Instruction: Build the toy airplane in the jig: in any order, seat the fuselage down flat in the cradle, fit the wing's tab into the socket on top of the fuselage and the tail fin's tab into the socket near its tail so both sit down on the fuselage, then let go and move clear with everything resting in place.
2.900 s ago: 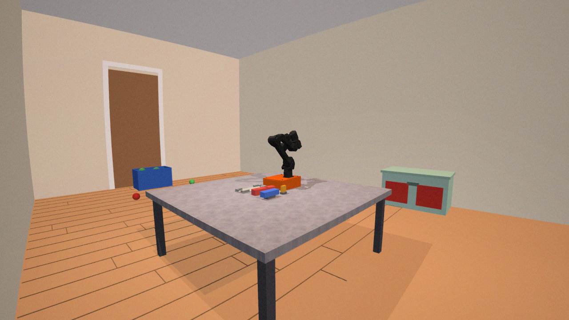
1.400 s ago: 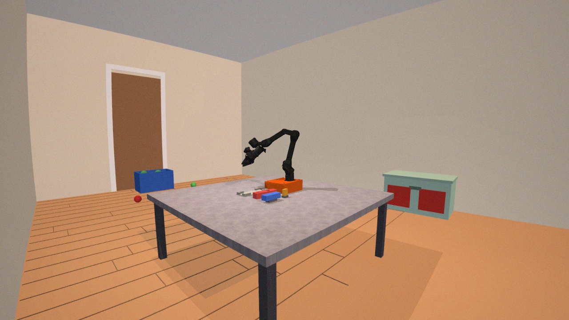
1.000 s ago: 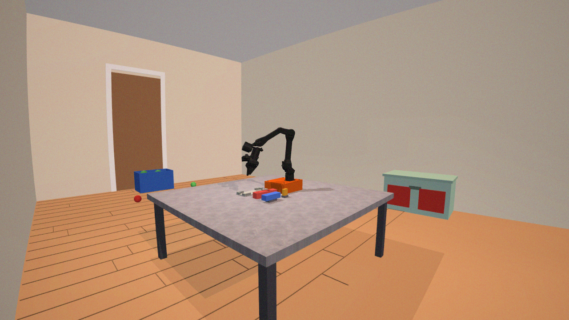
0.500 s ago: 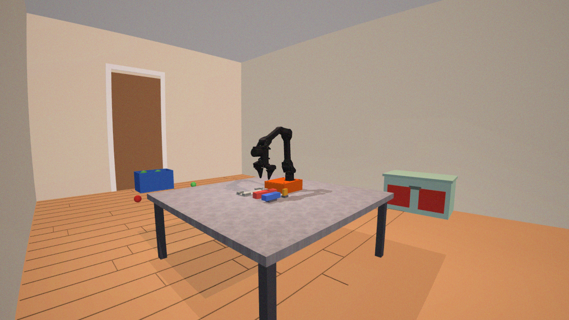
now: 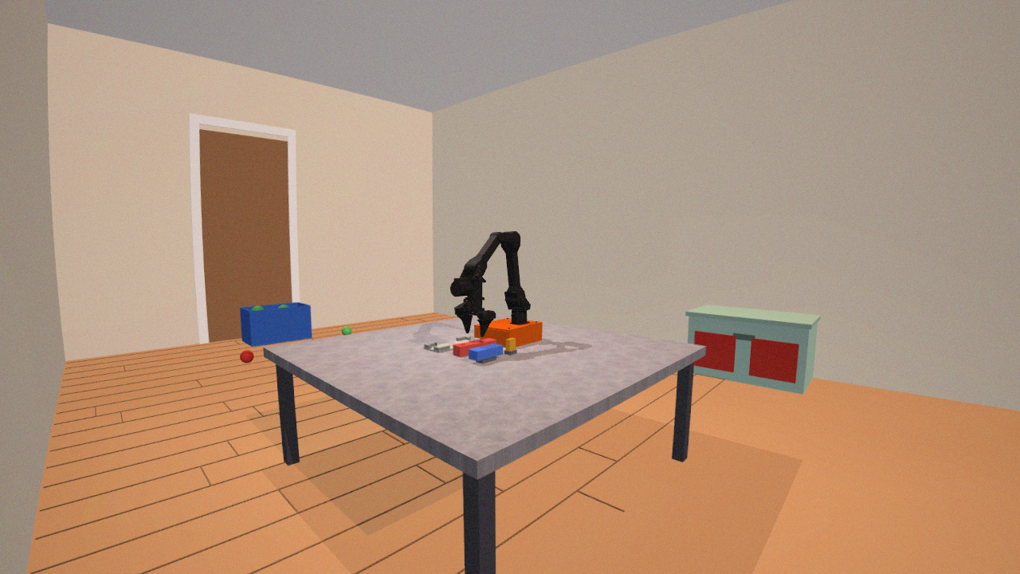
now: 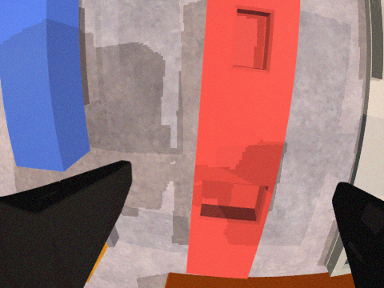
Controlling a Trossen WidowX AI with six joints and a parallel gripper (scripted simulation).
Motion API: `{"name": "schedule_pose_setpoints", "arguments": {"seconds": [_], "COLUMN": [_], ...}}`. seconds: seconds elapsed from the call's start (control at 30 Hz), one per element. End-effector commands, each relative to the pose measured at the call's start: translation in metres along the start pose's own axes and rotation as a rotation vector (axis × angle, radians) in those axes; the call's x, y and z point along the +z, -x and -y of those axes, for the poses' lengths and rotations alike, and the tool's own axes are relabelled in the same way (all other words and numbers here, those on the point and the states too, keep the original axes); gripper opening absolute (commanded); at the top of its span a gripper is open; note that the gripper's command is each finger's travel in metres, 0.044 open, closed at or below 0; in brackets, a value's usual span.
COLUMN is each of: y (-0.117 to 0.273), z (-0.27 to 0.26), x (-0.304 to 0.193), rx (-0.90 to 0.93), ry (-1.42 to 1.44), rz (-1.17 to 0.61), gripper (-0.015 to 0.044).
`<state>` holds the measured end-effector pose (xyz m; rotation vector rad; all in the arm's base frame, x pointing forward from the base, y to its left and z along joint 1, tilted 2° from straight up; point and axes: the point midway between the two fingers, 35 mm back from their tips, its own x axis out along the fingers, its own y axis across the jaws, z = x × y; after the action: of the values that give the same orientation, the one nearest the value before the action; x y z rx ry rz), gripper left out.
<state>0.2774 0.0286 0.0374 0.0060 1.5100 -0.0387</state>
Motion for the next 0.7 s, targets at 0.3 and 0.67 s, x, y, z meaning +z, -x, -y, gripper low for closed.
{"name": "schedule_pose_setpoints", "arguments": {"seconds": [0.3,0.67], "y": [-0.022,-0.04], "z": [0.001,0.002], "x": [-0.003,-0.003], "rx": [-0.009,-0.009], "ry": [0.003,0.003], "rz": [-0.012,-0.012], "gripper": [0.044,0.044]}}
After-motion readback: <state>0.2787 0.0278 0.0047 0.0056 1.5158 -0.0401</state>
